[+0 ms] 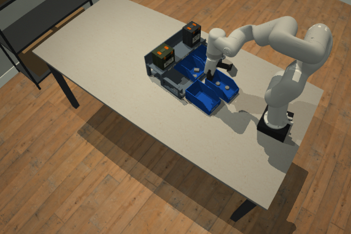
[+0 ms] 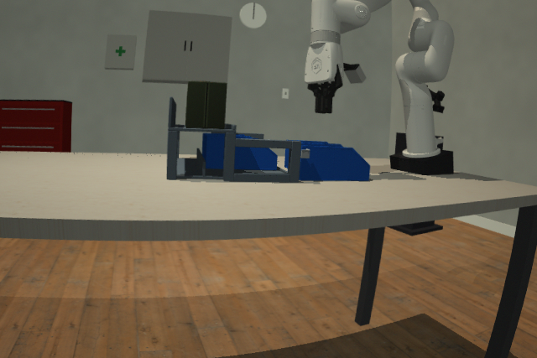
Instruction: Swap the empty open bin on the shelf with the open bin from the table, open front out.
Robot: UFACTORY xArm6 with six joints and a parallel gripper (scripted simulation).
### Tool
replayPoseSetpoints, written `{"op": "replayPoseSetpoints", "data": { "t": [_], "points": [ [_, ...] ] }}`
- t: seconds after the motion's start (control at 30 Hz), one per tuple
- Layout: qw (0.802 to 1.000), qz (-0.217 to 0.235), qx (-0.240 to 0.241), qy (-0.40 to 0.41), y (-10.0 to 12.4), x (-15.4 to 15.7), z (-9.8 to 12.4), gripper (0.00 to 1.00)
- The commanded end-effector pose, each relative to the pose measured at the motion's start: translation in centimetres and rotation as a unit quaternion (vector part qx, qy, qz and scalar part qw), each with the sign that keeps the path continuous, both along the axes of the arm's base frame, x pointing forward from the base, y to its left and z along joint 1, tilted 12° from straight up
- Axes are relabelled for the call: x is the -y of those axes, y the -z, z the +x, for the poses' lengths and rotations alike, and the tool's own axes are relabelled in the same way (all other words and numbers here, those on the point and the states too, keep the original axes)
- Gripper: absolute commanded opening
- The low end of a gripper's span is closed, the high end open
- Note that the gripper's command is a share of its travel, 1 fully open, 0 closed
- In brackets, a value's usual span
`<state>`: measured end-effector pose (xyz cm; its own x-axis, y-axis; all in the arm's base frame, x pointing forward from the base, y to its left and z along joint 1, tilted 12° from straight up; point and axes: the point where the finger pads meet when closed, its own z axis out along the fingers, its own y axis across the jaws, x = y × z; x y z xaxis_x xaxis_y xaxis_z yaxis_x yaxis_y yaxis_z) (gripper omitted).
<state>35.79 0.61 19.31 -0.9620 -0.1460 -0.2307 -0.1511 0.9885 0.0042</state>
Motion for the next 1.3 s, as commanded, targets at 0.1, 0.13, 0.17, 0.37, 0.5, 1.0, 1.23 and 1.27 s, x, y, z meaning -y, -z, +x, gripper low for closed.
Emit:
{"op": "replayPoseSetpoints", "data": {
  "t": [0.1, 0.13, 0.17, 0.37, 0.5, 1.0, 1.23, 1.27],
  "points": [
    [0.983, 0.018, -0.013, 0.181, -0.24, 0.1, 0.2, 0.26],
    [0.983, 0.018, -0.013, 0.181, -0.24, 0.1, 0.2, 0.26],
    [0.983, 0.018, -0.013, 0.181, -0.24, 0.1, 0.2, 0.26],
    [0.983, 0.018, -0.013, 0.181, -0.24, 0.1, 0.2, 0.26],
    [0.983, 0.018, -0.013, 0.181, -0.24, 0.1, 0.2, 0.26],
    [0.983, 0.018, -0.013, 0.181, -0.24, 0.1, 0.2, 0.26],
    [0.983, 0.018, -0.013, 0.181, -0.19, 0.1, 0.22, 0.26],
    [0.983, 0.018, -0.013, 0.181, -0.15, 0.1, 0.22, 0.26]
  ]
}}
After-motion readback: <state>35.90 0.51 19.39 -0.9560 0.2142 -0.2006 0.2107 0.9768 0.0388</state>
